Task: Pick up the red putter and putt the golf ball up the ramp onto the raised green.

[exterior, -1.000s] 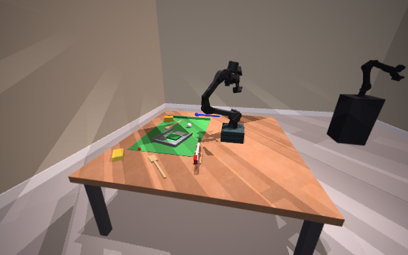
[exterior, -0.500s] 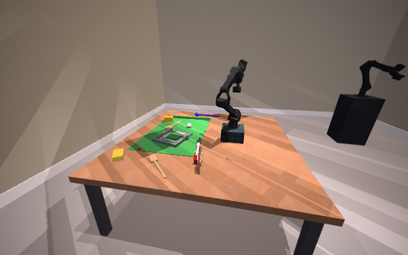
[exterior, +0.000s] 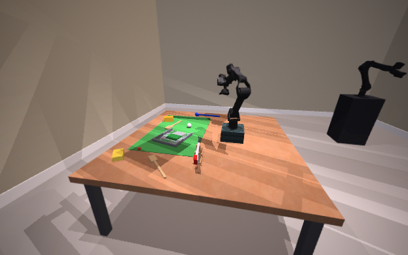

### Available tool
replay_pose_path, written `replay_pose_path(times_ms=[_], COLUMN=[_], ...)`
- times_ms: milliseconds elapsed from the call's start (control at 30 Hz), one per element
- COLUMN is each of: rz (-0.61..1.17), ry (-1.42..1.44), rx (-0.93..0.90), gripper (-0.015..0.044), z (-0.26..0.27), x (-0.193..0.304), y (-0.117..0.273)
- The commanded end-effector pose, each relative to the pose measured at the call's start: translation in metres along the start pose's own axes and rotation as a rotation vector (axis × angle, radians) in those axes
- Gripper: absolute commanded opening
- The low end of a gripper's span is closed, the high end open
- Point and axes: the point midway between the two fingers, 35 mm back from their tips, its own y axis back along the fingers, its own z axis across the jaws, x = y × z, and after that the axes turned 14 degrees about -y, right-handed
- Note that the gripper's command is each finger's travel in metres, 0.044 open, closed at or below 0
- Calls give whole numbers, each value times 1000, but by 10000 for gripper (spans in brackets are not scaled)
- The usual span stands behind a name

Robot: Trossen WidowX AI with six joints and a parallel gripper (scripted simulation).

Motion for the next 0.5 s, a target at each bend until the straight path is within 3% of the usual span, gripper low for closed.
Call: replay_pose_path(times_ms=[0, 467], rz=[-94, -300], ry=[58, 328], rx=[-145, -609], gripper=[440, 440], z=[19, 151], x=[-34, -150], y=[-32, -78])
